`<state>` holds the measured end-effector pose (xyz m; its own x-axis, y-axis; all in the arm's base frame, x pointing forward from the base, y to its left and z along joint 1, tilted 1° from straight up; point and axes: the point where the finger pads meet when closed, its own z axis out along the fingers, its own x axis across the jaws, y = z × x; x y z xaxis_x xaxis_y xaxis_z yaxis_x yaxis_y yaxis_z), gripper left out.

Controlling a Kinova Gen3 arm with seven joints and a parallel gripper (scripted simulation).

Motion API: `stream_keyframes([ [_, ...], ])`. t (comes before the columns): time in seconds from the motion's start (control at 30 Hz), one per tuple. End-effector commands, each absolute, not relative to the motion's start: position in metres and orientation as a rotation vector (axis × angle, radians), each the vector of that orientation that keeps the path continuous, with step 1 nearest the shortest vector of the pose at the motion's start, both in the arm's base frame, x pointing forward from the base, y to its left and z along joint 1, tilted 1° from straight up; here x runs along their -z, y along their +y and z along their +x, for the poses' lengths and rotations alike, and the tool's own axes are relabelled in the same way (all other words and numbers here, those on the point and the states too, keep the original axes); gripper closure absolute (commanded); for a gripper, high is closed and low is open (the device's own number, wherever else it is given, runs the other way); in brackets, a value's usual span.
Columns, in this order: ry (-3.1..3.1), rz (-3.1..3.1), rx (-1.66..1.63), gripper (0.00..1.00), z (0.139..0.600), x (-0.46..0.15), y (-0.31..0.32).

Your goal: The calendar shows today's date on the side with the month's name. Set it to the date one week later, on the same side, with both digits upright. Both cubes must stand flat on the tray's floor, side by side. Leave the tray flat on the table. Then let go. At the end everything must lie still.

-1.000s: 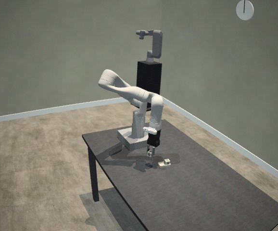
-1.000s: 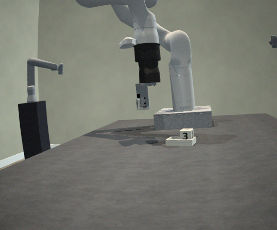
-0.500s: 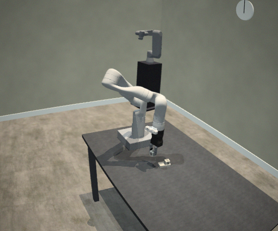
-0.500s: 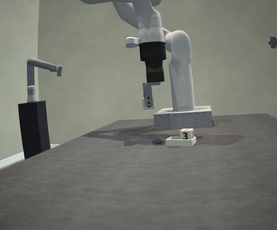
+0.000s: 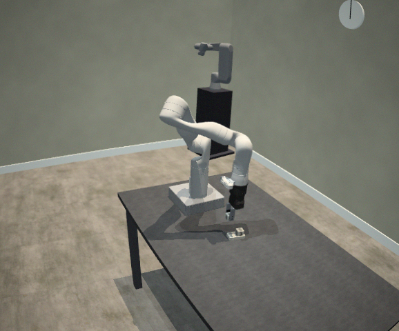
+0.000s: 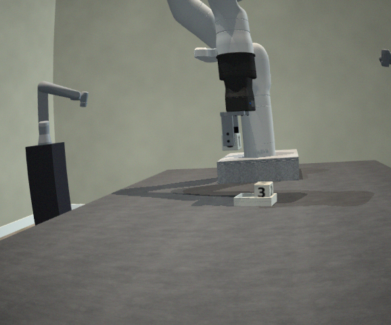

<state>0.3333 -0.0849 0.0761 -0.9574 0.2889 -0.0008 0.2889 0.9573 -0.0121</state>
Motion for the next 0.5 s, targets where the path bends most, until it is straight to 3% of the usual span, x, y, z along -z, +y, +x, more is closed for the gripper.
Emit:
stream_keyframes([
  [0.0,-3.112,-0.484,-0.026,0.40,0.3399,-0.0794,-0.0716],
  [0.47,-3.097,-0.591,-0.025,0.40,0.3429,-0.0808,-0.0622],
])
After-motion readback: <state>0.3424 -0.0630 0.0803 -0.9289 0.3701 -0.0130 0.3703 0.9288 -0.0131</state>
